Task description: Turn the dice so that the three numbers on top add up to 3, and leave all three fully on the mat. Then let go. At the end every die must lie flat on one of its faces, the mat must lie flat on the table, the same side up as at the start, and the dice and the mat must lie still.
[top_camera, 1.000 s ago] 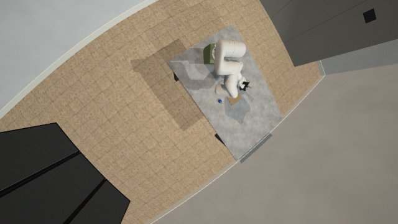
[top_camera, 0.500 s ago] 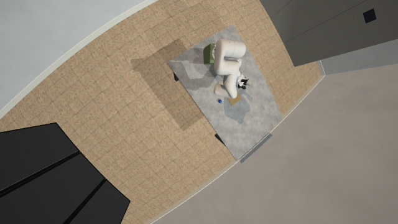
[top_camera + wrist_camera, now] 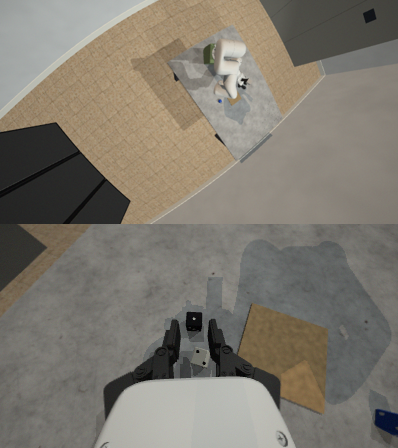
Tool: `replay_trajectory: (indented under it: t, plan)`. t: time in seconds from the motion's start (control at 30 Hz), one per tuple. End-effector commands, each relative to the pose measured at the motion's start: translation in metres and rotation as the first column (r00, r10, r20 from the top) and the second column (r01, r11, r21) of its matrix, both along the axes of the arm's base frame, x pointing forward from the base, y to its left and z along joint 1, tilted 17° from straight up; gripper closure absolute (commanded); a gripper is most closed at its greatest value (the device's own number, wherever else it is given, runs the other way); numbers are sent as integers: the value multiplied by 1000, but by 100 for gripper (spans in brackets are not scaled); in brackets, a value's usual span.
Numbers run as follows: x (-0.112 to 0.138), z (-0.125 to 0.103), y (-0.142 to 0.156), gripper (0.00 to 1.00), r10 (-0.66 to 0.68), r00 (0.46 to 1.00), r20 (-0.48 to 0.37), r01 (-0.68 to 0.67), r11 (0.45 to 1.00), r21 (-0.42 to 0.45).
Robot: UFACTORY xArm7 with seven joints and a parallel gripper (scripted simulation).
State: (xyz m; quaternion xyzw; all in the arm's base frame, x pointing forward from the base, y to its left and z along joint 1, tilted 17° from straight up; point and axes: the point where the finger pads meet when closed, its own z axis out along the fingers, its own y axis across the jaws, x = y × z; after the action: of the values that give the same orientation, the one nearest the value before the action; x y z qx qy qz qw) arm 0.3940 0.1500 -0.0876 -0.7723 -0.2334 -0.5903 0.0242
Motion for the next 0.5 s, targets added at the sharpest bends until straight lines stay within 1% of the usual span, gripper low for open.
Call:
replay_trajectory:
  t: [0.0,0.27,0.47]
  plan:
    - [-4,15,3,58,1,1000,0,-1,1000,2]
    - [-12,46,7,58,1,1000,0,-1,1000,2]
    - [-13,51,8,58,1,1000,0,-1,1000,2]
